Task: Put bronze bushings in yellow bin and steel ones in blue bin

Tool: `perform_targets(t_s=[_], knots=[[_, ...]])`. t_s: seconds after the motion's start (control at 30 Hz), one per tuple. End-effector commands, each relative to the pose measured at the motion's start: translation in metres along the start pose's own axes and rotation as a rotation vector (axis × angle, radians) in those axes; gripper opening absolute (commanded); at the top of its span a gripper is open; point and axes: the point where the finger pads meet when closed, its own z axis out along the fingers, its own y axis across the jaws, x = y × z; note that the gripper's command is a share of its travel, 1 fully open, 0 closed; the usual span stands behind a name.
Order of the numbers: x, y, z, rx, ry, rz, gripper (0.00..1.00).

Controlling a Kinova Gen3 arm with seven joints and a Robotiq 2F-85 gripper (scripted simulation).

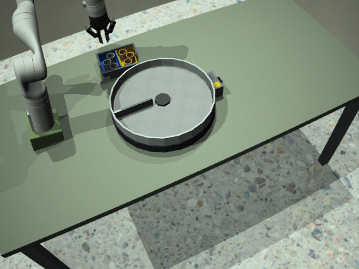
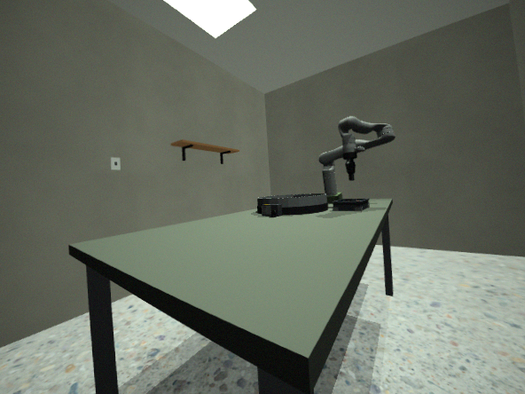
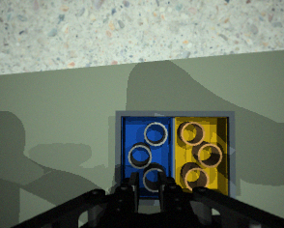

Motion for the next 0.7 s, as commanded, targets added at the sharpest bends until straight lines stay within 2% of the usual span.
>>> perform_targets(t_s=[0.0, 0.53, 0.57, 0.67], knots=[[0.0002, 0.0002, -0.0005, -0.001, 0.001, 0.0, 0.19], [0.0002, 0.0002, -0.0005, -0.001, 0.001, 0.0, 0.19], [0.0002, 0.0002, -0.0005, -0.001, 0.001, 0.0, 1.0], [0.0002, 0.0002, -0.0005, -0.001, 0.001, 0.0, 1.0]])
